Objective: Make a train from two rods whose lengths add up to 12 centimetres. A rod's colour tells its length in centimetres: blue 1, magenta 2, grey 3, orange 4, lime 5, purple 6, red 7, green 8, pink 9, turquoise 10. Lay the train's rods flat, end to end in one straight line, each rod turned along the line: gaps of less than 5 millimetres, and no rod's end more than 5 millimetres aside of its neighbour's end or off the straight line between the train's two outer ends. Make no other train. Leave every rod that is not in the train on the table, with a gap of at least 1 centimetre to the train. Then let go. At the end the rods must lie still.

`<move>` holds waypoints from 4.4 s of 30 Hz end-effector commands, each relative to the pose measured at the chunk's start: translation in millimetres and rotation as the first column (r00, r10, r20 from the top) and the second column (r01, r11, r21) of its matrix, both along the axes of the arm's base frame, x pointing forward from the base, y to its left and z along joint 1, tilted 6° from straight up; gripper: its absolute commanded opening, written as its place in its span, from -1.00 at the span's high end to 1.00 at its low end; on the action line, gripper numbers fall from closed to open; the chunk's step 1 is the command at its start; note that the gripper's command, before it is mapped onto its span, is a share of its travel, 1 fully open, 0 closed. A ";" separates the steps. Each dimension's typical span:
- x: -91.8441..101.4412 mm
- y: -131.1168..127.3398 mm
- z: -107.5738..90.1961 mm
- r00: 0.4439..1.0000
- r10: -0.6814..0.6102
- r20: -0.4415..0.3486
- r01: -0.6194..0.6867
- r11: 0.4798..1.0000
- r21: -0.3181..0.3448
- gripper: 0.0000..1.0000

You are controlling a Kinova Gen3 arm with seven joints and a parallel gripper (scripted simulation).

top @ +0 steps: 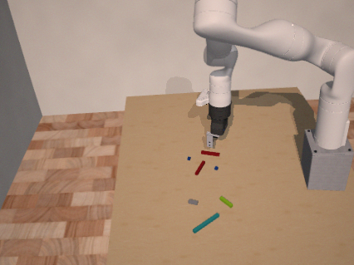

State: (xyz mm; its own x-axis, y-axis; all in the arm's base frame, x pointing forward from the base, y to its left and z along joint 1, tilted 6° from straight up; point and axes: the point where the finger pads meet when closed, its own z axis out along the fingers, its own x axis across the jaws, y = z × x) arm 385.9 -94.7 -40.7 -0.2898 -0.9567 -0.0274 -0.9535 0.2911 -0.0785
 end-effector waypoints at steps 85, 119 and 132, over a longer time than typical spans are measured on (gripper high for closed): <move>4.7 -6.4 2.3 0.990 0.140 0.019 -0.140 0.990 -0.019 -0.07; 9.5 -5.6 -39.0 0.990 0.141 0.021 -0.140 0.990 -0.020 -0.07; 10.5 -5.4 -47.6 0.990 0.141 0.021 -0.140 0.990 -0.020 -0.07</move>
State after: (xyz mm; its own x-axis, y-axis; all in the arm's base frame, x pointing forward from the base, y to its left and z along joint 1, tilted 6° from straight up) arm 396.9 -99.4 -87.2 -0.1512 -0.9884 -0.0157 -0.9828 0.1521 -0.1053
